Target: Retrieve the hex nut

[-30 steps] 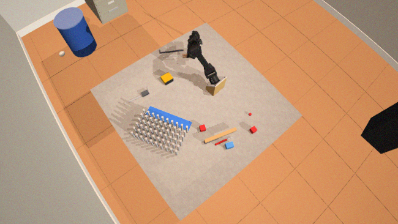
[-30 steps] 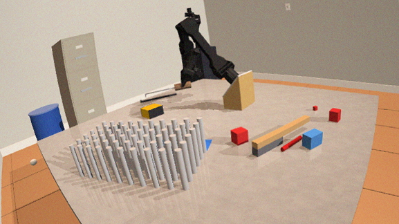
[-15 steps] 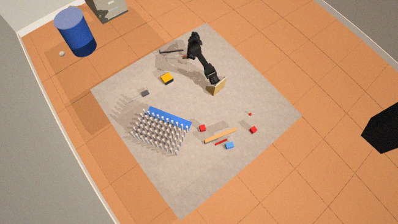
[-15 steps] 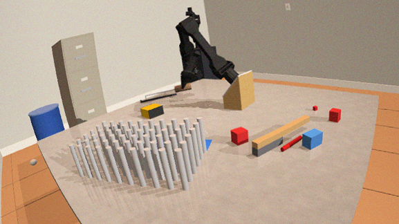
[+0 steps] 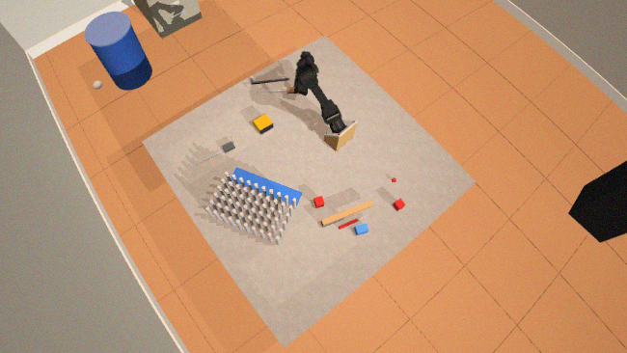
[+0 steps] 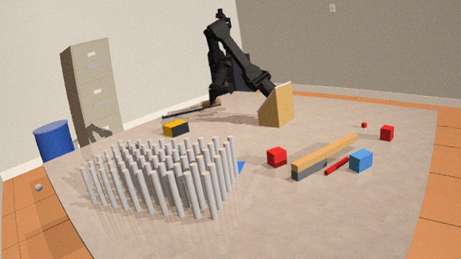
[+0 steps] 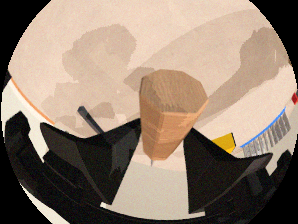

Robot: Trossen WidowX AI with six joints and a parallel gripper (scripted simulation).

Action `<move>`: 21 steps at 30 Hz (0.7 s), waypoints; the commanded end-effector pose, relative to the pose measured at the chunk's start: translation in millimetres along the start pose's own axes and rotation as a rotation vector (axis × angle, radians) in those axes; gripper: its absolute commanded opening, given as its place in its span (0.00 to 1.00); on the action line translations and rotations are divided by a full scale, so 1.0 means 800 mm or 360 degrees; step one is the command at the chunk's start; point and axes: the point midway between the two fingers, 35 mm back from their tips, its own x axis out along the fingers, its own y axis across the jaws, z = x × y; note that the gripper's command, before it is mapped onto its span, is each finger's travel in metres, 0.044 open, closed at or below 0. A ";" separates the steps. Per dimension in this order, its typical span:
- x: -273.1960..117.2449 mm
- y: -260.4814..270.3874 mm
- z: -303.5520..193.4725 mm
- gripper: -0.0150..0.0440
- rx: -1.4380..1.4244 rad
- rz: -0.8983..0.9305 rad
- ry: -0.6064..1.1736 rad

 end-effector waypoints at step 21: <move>0.018 -0.001 0.006 0.25 0.0010 0.0009 0.0013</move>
